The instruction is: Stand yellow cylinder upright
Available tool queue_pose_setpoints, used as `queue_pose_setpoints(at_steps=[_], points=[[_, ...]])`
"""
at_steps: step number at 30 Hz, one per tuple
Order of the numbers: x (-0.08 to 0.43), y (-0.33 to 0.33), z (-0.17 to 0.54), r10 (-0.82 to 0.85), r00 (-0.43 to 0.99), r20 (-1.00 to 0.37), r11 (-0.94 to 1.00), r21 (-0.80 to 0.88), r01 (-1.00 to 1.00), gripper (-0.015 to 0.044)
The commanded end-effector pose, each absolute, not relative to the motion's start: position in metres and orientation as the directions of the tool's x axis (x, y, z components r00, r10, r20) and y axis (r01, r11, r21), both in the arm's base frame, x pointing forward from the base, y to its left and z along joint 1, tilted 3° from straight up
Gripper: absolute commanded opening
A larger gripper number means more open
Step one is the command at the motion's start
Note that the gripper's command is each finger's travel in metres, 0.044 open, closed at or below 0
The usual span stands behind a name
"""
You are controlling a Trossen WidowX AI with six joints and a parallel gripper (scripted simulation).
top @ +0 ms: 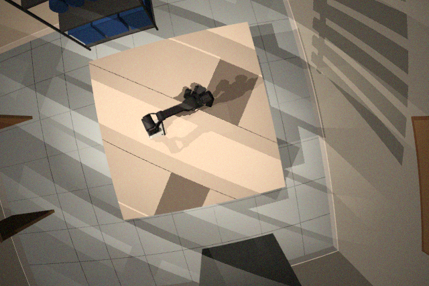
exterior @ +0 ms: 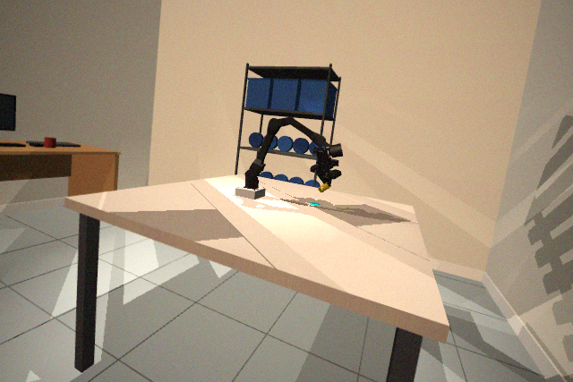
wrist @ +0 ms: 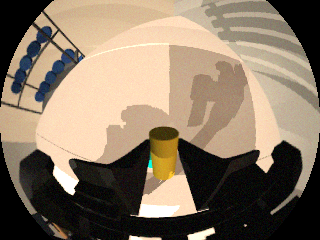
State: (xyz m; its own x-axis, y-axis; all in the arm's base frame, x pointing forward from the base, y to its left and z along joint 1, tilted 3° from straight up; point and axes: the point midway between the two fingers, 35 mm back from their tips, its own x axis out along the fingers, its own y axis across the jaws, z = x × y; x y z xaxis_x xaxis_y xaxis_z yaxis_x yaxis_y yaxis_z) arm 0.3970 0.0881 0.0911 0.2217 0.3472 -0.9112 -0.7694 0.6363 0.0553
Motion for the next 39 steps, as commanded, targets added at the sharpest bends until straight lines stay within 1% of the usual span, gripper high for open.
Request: queue_pose_setpoints(at_steps=[1,39], points=[[0.399,0.088,0.091,0.367,0.239,-0.899,0.643,0.06,-0.764,0.0105],[0.413,0.083,0.085,0.537,0.383,-0.752,0.666,0.099,-0.739,0.0105]])
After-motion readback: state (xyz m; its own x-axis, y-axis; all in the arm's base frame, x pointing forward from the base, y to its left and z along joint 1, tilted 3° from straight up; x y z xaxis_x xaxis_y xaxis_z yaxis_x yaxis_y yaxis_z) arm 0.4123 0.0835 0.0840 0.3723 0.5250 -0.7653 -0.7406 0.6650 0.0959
